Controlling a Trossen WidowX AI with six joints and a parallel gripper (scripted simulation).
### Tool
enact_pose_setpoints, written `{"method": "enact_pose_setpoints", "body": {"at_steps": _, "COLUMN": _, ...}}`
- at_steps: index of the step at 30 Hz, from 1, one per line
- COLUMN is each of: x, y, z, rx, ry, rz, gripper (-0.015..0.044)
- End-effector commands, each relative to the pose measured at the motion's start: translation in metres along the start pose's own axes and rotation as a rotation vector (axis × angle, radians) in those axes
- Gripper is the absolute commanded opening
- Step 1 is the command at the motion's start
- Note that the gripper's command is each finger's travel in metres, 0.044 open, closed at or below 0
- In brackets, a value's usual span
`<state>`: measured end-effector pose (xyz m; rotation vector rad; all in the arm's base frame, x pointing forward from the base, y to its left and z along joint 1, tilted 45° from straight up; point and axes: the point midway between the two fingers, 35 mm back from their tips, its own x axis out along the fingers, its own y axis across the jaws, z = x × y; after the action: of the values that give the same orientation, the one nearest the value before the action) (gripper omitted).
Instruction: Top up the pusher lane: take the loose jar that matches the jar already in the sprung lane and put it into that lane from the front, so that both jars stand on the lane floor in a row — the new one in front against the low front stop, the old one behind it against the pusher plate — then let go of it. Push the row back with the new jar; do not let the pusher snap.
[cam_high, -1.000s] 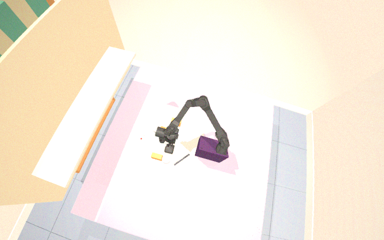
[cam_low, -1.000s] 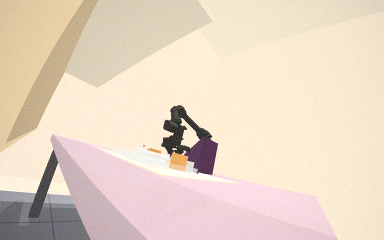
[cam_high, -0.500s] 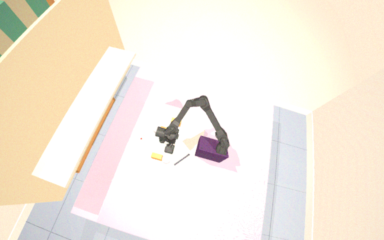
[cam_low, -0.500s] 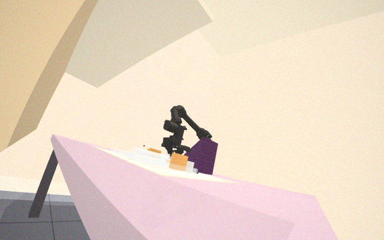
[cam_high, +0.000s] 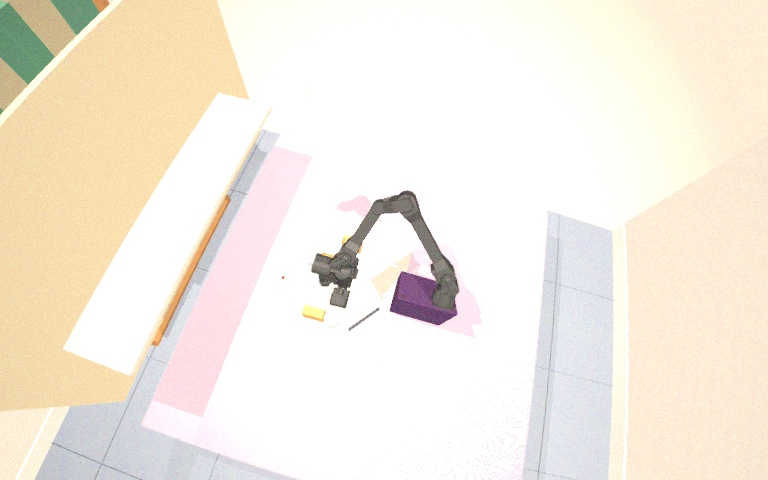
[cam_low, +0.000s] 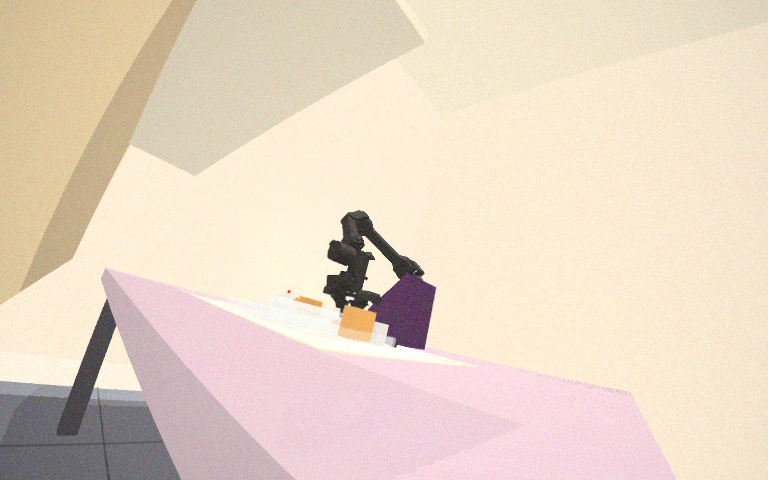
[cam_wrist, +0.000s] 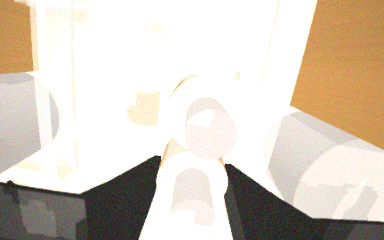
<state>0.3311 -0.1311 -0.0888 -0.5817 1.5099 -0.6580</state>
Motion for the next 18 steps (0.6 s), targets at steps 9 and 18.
{"method": "enact_pose_setpoints", "body": {"at_steps": 9, "x": 0.0006, "y": -0.0013, "z": -0.0004, "rx": 0.008, "ry": -0.006, "rz": -0.002, "gripper": 0.0}}
{"method": "enact_pose_setpoints", "body": {"at_steps": 18, "x": 0.0006, "y": -0.0013, "z": -0.0019, "rx": 0.007, "ry": -0.006, "rz": -0.002, "gripper": 0.0}}
